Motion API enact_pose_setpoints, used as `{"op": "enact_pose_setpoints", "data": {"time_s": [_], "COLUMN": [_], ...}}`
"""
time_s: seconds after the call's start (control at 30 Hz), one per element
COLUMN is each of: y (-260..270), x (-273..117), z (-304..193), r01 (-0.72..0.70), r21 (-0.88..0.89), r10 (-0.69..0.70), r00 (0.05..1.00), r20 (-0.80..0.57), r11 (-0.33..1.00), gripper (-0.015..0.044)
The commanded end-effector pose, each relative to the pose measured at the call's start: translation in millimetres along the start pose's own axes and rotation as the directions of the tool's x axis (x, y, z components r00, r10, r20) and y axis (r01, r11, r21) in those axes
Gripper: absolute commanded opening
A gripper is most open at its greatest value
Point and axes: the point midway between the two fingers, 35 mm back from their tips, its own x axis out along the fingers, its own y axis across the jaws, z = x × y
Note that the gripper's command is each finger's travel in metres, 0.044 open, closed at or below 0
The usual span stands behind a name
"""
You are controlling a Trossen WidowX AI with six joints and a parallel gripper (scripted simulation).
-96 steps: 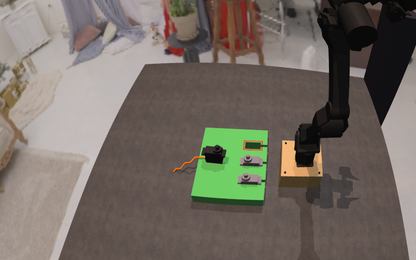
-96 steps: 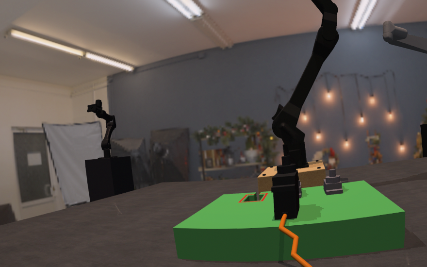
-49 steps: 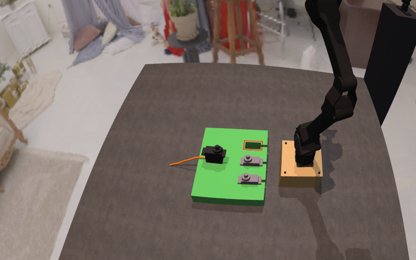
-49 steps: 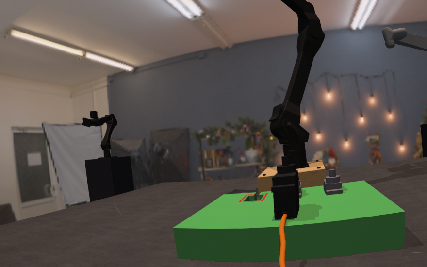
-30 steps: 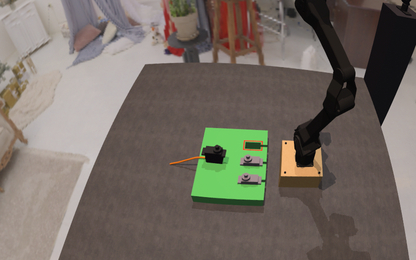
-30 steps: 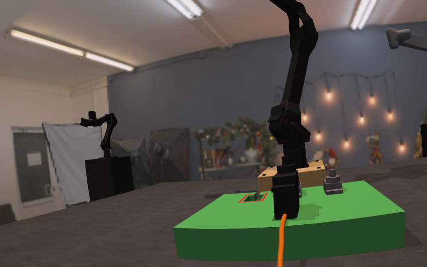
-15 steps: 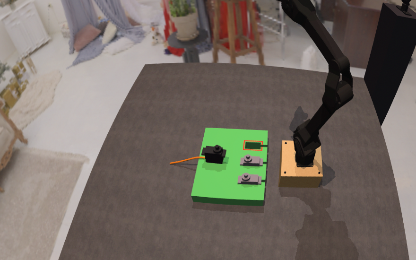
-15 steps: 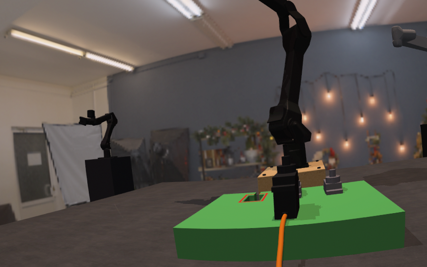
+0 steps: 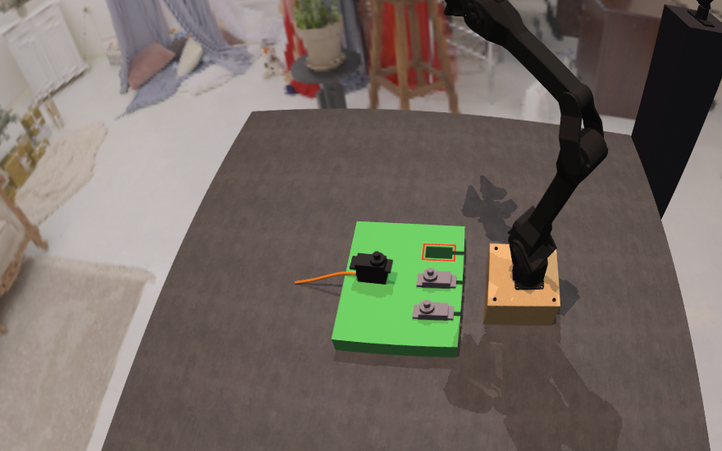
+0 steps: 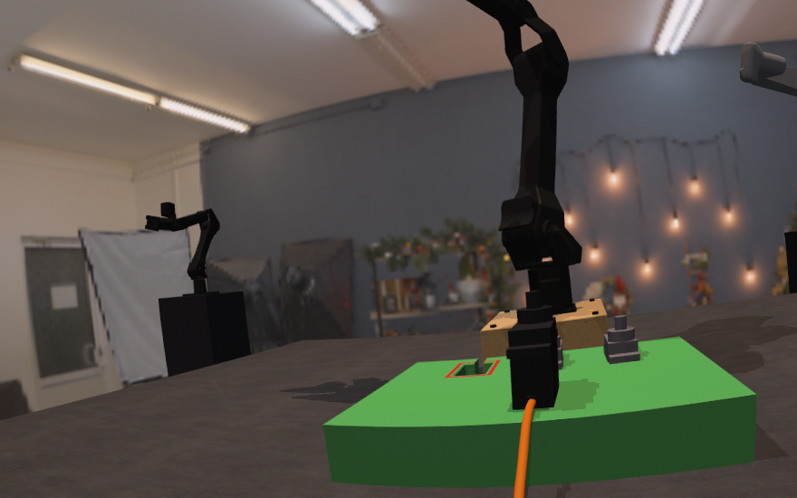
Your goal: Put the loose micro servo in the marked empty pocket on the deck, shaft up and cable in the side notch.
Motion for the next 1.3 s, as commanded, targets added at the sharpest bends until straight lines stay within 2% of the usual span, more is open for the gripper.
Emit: {"op": "enact_pose_setpoints", "data": {"time_s": [0.0, 0.37, 0.77, 1.27], "y": [-9, -24, -48, -78], "x": [4, -3, -34, -109], "z": [-36, -126, -218, -324], "r01": [0.017, 0.013, -0.067, -0.304], "r21": [-0.057, -0.199, -0.372, -0.489], "r10": [-0.023, -0.084, -0.182, -0.316], "r00": [0.995, 0.931, 0.783, 0.473], "r20": [-0.102, -0.355, -0.594, -0.822], "r11": [0.998, 0.980, 0.926, 0.818], "gripper": [0.0440, 0.0440, 0.0440, 0.0440]}}
